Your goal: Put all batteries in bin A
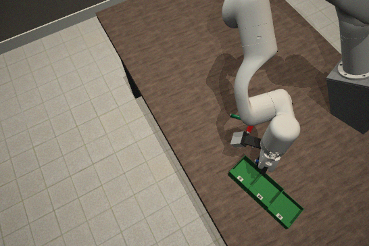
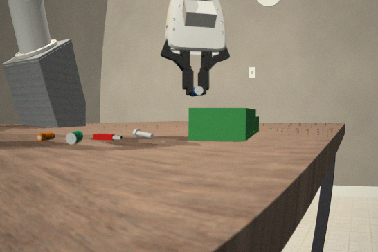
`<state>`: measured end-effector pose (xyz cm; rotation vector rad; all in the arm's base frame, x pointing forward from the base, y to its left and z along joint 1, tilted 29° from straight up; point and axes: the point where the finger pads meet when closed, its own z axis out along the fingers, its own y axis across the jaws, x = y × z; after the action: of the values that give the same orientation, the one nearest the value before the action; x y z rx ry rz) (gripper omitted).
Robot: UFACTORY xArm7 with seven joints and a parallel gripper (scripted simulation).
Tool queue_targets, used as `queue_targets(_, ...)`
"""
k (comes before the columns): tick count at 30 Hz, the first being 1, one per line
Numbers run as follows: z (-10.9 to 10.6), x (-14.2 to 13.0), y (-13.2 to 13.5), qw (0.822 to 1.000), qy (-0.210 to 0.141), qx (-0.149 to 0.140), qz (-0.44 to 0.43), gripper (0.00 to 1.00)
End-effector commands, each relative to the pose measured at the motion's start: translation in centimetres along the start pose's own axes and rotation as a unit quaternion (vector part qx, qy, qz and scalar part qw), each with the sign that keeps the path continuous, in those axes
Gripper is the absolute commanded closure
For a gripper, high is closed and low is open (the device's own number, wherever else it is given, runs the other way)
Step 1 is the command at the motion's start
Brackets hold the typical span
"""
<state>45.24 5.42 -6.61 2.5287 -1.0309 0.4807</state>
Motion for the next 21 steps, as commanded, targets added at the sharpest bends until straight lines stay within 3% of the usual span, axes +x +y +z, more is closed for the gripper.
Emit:
queue_targets(1, -0.1, 2.1, -1.8, 0.997, 0.001, 0.001, 0.078, 1.0)
queue_targets(4, -0.1, 3.6, -2.8, 0.992, 0.001, 0.002, 0.129, 1.0)
queue_targets(6, -0.1, 3.6, -2.8, 0.992, 0.001, 0.002, 0.129, 1.0)
queue_targets(7, -0.1, 3.7, -2.9, 0.984, 0.001, 0.002, 0.177, 1.0)
queue_targets(13, -0.1, 3.8, -3.0, 0.968, 0.002, 0.001, 0.253, 1.0)
queue_targets(21, -0.1, 3.8, -3.0, 0.968, 0.002, 0.001, 0.253, 1.0)
